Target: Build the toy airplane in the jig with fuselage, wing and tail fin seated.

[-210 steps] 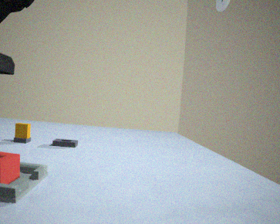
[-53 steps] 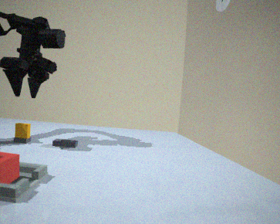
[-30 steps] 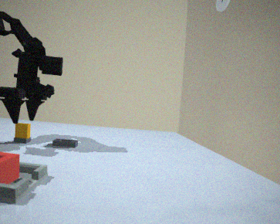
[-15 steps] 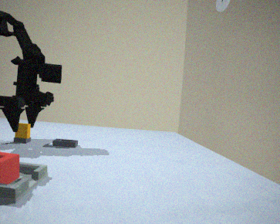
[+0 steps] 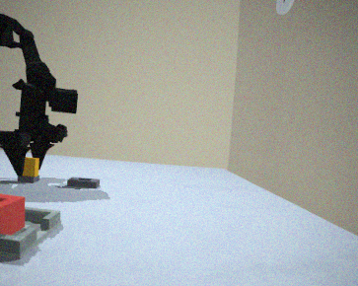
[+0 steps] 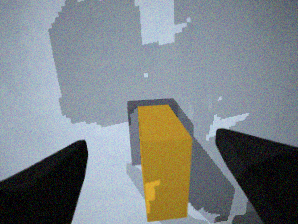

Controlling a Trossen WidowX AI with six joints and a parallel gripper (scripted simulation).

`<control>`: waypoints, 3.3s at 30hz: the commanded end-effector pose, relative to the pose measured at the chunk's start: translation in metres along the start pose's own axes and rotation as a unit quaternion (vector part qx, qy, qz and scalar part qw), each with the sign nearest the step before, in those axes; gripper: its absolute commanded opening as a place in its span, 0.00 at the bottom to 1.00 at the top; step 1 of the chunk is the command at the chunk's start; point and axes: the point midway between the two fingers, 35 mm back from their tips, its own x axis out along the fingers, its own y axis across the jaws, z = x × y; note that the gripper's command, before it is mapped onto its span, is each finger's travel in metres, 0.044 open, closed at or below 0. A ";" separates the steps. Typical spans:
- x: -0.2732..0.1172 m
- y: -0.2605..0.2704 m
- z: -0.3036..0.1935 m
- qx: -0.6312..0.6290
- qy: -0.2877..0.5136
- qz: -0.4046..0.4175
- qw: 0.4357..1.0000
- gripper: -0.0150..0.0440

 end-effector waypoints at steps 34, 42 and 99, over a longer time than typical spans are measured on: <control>-0.036 -0.004 0.006 -0.004 0.003 -0.014 1.000 0.25; -0.061 -0.005 0.009 -0.003 0.002 -0.016 1.000 0.25; -0.133 -0.058 0.059 0.014 -0.003 -0.015 1.000 0.25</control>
